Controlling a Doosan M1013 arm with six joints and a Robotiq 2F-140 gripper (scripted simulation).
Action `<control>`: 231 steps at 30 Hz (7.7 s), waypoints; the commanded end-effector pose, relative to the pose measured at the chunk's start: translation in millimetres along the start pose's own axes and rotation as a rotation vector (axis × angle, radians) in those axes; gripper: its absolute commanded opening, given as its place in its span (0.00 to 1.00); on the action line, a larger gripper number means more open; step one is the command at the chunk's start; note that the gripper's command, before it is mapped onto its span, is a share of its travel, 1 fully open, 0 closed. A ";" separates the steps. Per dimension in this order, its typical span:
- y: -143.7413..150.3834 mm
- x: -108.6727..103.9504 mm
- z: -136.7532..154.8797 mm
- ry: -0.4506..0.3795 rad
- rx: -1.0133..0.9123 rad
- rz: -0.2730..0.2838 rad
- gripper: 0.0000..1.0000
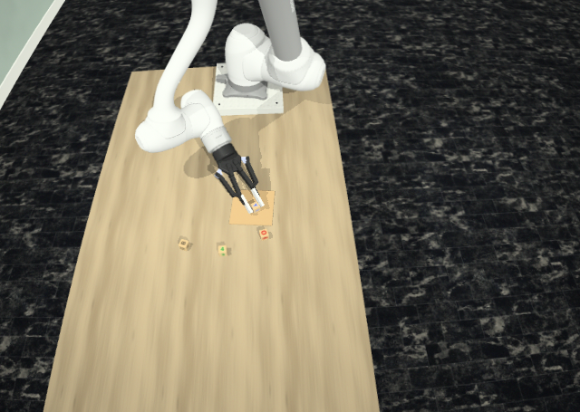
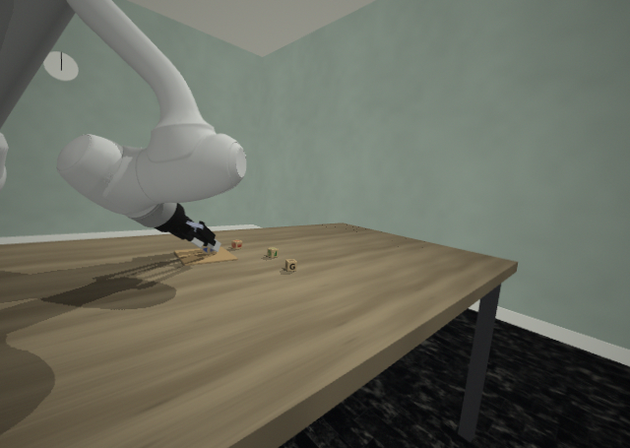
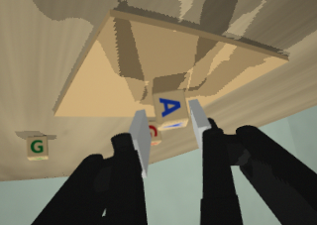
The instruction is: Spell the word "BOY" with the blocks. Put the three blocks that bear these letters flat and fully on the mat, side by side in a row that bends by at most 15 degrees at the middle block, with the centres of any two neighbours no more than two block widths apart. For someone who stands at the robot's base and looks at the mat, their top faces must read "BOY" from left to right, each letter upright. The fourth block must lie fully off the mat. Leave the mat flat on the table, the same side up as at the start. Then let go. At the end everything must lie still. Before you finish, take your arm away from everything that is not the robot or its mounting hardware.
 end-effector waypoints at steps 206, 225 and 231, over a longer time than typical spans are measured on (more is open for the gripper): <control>2.8 -27.2 88.6 0.512 -2.047 1.137 1.00; 2.4 -27.0 88.1 0.232 -2.475 1.373 1.00; 2.2 -27.0 88.0 0.145 -2.582 1.432 1.00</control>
Point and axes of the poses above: the point where the finger pads meet when closed, its own x axis out along the fingers, its own y axis across the jaws, z = x × y, the point moved 1 cm from there along -x, back along the fingers
